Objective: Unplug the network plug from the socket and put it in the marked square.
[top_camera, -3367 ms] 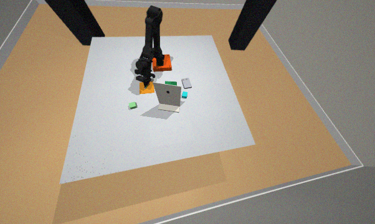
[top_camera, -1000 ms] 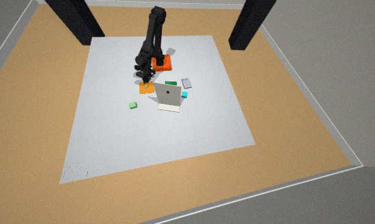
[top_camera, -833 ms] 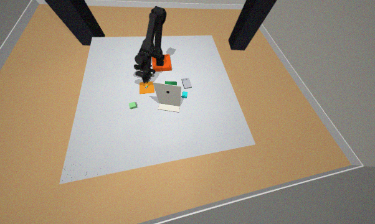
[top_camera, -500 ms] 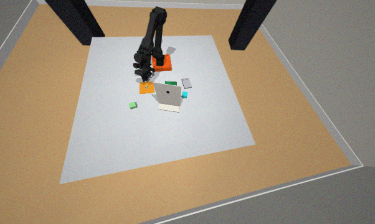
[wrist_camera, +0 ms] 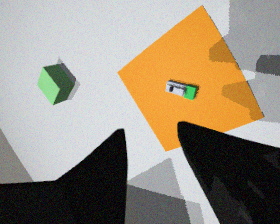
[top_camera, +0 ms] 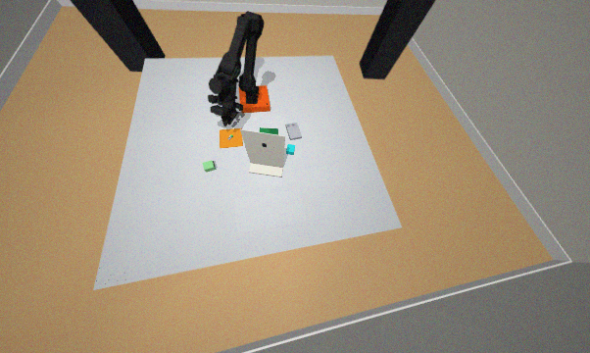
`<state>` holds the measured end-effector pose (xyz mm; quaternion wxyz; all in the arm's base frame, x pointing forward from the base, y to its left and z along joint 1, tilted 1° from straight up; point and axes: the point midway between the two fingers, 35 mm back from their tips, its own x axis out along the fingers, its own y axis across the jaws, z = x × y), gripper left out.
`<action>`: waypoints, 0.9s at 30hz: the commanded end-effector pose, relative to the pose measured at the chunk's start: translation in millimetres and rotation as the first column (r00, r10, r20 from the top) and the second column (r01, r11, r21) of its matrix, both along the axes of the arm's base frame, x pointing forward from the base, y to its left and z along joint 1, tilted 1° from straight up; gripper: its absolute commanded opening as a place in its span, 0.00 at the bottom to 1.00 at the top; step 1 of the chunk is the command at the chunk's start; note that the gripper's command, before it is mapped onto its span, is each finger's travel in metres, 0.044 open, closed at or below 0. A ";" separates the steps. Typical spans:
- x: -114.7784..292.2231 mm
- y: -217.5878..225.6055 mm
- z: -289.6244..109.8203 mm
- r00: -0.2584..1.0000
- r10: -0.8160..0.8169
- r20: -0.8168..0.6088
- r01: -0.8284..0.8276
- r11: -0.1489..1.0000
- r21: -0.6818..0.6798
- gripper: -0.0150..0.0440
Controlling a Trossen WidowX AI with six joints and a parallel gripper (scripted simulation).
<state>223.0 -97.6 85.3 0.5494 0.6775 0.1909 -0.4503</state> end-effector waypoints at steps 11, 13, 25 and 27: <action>-3.1 1.2 24.9 1.000 -0.005 0.008 0.005 1.000 -0.003 0.52; -4.0 1.7 28.0 1.000 -0.005 0.008 0.005 1.000 -0.003 0.52; -1.6 1.3 49.3 1.000 0.000 0.002 0.000 1.000 0.000 0.52; -1.1 1.1 55.4 1.000 -0.001 0.003 0.001 1.000 0.000 0.52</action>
